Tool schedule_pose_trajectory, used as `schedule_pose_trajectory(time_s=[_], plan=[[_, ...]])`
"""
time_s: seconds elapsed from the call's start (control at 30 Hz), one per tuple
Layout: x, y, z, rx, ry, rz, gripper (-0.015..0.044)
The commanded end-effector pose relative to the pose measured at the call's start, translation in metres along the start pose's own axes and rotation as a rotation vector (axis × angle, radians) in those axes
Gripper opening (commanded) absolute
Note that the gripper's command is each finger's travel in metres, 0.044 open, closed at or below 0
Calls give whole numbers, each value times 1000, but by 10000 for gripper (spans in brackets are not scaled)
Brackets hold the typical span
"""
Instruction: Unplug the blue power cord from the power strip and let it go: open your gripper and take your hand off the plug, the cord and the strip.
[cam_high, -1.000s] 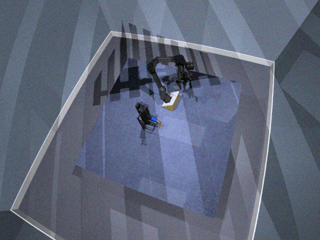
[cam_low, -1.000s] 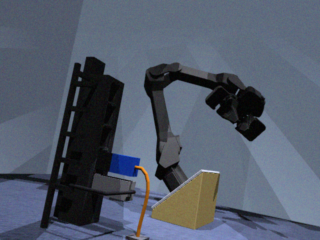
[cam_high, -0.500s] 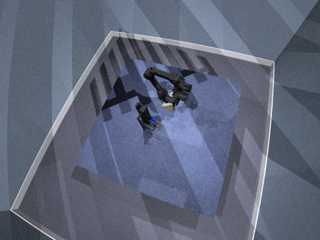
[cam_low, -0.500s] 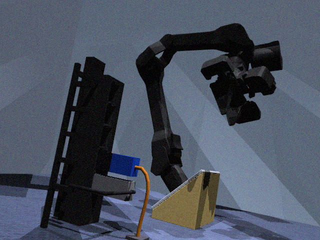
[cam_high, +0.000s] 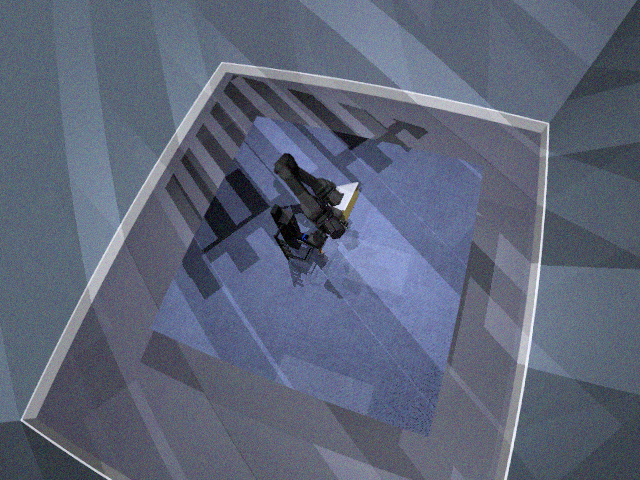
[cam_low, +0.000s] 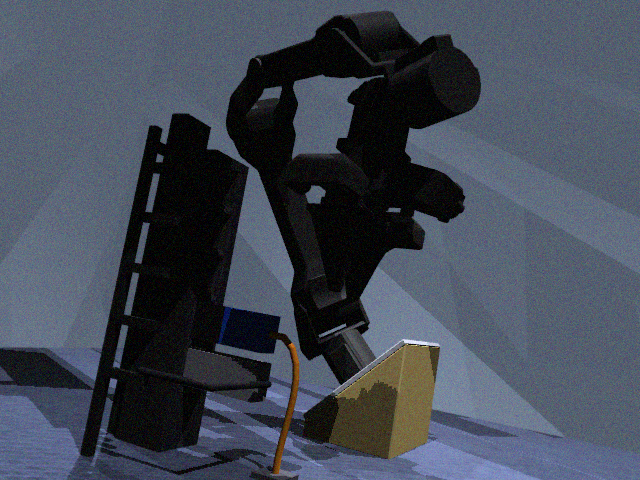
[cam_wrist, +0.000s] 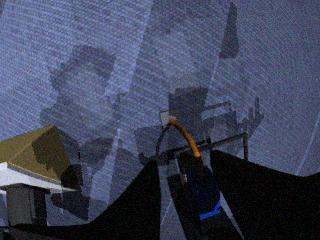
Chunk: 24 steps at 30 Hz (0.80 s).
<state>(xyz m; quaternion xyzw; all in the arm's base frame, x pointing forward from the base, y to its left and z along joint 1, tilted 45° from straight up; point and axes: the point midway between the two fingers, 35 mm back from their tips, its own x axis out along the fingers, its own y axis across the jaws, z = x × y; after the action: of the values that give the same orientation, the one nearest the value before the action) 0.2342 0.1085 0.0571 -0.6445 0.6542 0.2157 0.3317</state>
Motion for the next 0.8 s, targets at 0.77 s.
schedule_pose_trajectory(time_s=[0.77], plan=[[31,-30,-49,-92,0,105,160]])
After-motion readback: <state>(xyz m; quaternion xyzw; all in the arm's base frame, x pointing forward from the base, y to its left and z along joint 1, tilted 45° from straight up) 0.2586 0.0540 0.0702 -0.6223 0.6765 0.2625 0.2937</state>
